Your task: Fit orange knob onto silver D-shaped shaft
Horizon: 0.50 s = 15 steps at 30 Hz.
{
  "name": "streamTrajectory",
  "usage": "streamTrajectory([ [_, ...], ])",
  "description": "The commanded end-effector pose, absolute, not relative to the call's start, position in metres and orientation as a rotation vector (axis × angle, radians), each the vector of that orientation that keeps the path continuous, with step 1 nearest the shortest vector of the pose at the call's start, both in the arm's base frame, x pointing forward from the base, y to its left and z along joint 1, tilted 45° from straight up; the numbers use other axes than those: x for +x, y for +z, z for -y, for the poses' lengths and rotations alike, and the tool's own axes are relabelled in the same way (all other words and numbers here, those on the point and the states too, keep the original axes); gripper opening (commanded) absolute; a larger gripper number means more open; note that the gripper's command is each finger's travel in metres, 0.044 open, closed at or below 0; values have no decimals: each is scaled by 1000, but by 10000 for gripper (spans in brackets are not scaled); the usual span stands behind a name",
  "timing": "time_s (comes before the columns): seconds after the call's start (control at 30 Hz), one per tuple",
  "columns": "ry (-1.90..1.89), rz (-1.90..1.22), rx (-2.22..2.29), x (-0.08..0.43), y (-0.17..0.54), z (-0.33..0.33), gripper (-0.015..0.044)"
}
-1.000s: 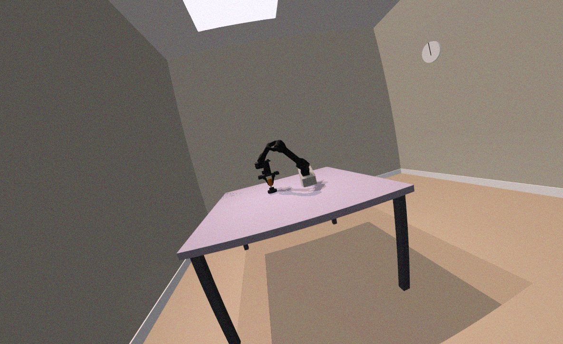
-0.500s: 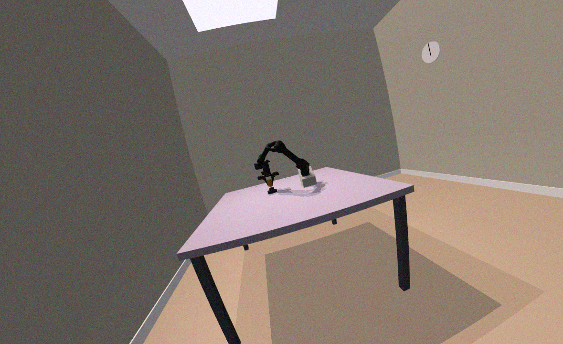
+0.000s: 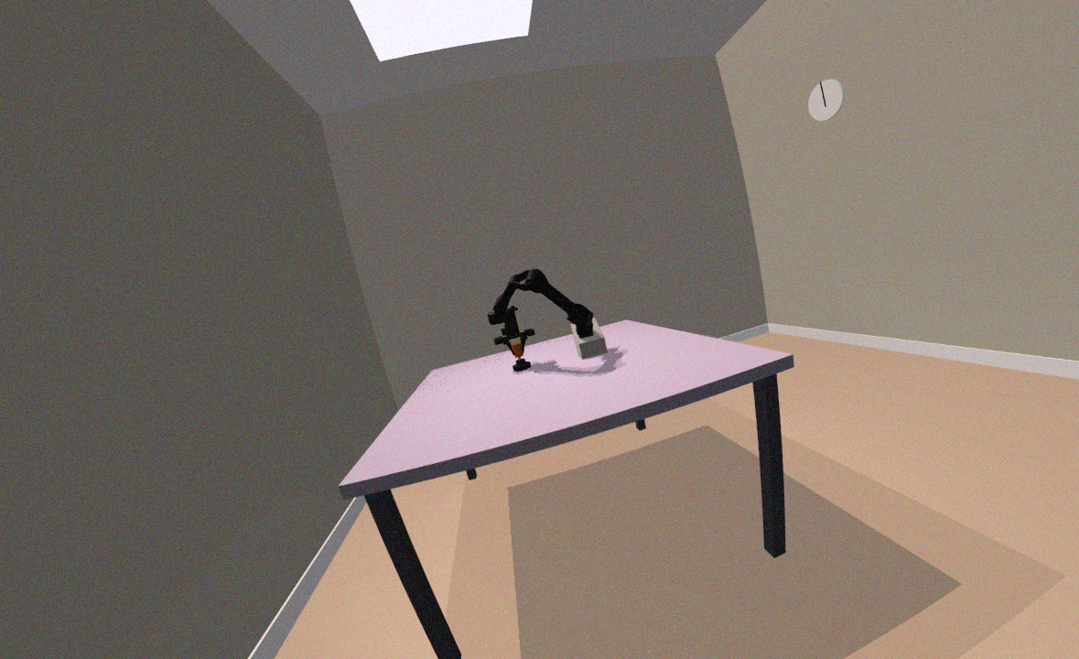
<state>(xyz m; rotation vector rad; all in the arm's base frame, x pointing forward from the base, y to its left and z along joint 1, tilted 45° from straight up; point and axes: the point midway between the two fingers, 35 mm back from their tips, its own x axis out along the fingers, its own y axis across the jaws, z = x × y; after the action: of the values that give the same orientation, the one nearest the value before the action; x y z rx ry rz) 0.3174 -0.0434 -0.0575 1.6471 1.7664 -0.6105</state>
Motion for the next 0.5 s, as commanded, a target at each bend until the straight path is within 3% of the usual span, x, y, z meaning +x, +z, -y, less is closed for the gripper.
streamTrajectory([
  [0.0, -614, -1769, 1647, 316, -58, 43, 0],
  [0.47, -794, -1756, 1767, 319, -55, 46, 0],
])
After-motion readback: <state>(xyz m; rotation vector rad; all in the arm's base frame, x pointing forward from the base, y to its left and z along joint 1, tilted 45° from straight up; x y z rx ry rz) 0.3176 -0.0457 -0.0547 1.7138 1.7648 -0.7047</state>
